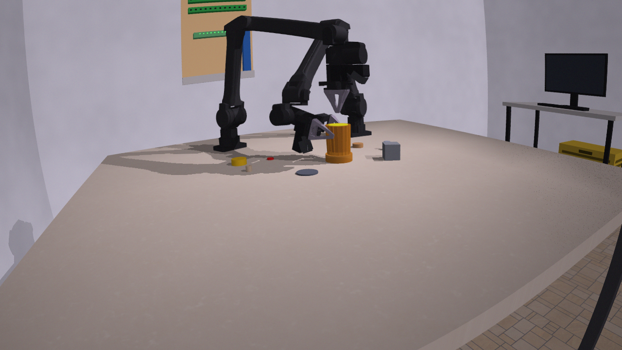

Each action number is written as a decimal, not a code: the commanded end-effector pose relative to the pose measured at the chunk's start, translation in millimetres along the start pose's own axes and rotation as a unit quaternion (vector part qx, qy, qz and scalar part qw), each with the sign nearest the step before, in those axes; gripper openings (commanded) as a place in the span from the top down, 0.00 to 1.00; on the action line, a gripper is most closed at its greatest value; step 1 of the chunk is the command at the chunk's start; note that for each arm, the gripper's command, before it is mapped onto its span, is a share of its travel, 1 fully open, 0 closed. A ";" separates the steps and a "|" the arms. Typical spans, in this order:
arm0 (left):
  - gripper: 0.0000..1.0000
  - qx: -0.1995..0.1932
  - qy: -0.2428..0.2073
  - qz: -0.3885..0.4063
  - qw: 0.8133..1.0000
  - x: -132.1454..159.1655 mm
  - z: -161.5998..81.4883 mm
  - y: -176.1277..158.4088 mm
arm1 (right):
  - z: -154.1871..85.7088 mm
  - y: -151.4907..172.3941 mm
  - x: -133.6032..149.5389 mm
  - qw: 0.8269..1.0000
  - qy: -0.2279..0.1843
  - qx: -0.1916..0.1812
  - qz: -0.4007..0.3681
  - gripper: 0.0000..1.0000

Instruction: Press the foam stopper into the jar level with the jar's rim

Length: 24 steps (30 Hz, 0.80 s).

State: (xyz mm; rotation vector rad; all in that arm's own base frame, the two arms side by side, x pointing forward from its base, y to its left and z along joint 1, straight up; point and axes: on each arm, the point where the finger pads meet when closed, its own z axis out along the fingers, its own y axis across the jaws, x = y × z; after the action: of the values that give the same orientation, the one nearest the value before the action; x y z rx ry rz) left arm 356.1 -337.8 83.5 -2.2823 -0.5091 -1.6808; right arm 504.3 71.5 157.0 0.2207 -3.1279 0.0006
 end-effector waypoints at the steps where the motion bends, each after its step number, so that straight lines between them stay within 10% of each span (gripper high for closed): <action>1: 0.36 0.000 0.003 -0.011 1.000 13.6 -1.6 0.9 | -36.7 -4.0 -15.9 0.999 -0.039 0.000 0.000 1.00; 10: 0.36 0.000 0.003 -0.011 1.000 13.6 -1.6 0.9 | -23.2 -1.7 -12.7 1.000 -0.027 0.000 0.000 1.00; 24: 0.36 0.000 0.003 -0.011 1.000 13.6 -1.6 0.9 | -65.8 -3.8 -14.2 0.999 -0.042 0.000 0.000 1.00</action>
State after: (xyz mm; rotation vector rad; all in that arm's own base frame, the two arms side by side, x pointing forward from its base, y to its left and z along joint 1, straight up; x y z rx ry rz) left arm 356.1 -337.8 83.5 -2.2823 -0.5091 -1.6808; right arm 501.8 71.2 171.8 0.2205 -3.1251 0.0009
